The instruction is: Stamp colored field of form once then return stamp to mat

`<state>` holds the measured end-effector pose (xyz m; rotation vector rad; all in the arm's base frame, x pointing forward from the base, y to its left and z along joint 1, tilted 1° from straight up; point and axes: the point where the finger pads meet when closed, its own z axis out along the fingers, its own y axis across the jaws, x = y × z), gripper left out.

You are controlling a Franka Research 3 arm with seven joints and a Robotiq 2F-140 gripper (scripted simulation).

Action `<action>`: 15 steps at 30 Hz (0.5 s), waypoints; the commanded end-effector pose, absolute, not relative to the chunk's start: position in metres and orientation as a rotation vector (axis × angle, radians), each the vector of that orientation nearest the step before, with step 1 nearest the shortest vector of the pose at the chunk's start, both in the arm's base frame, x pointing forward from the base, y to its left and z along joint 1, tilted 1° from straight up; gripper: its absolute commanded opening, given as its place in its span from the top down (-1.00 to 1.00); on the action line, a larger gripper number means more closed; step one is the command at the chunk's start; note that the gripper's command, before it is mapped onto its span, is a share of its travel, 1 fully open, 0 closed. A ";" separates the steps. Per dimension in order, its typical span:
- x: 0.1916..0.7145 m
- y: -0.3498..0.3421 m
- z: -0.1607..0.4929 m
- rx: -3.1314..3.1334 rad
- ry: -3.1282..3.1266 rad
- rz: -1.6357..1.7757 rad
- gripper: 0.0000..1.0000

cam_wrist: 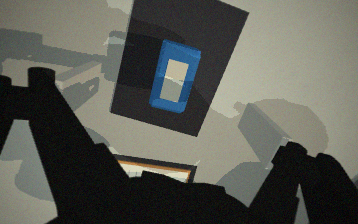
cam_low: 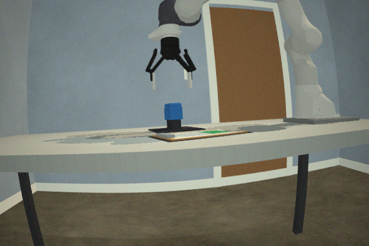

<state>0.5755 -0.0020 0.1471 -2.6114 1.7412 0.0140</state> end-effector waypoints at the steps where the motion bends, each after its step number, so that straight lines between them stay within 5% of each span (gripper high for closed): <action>1: 0.576 -0.001 0.147 -2.619 1.726 0.018 -1.00; 15: 0.577 -0.001 0.177 -2.620 1.726 0.019 -1.00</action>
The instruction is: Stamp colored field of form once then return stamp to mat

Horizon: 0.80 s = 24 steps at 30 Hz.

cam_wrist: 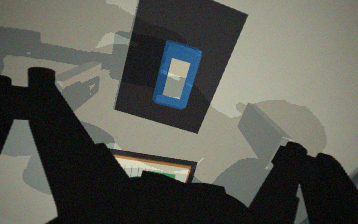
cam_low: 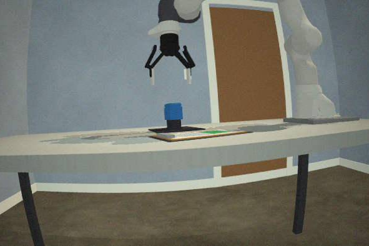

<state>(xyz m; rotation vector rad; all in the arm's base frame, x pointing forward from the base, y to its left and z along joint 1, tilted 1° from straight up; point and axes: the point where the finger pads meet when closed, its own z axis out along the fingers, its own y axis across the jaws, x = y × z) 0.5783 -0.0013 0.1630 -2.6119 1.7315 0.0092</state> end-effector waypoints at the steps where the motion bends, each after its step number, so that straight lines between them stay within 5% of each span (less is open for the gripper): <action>1: 0.576 -0.001 0.187 -2.620 1.727 0.019 -1.00; 16: 0.568 0.022 0.198 -2.490 1.907 0.025 -1.00; 24: 0.517 0.125 0.201 -2.182 2.235 0.067 -1.00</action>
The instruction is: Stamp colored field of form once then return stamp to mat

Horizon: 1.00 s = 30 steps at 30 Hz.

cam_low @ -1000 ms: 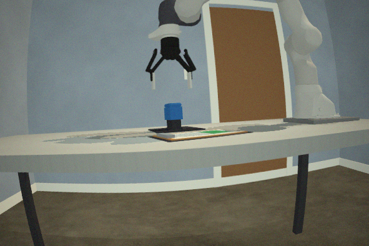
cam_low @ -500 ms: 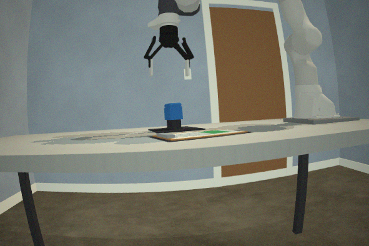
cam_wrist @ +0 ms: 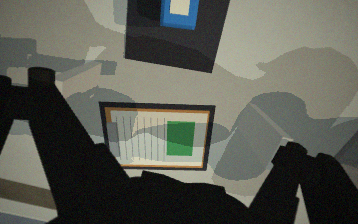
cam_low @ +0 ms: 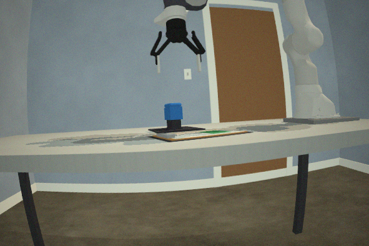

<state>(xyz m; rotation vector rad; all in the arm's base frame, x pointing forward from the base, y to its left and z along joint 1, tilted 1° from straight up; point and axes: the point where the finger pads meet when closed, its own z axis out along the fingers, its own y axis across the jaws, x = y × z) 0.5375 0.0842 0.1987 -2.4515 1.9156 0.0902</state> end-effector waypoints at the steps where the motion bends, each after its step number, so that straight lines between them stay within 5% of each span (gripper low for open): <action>1: 0.508 0.140 0.201 -2.168 2.245 0.077 -1.00; 13: 0.429 0.226 0.201 -2.007 2.379 0.158 -1.00; 30: 0.422 0.232 0.142 -1.498 2.736 0.159 -1.00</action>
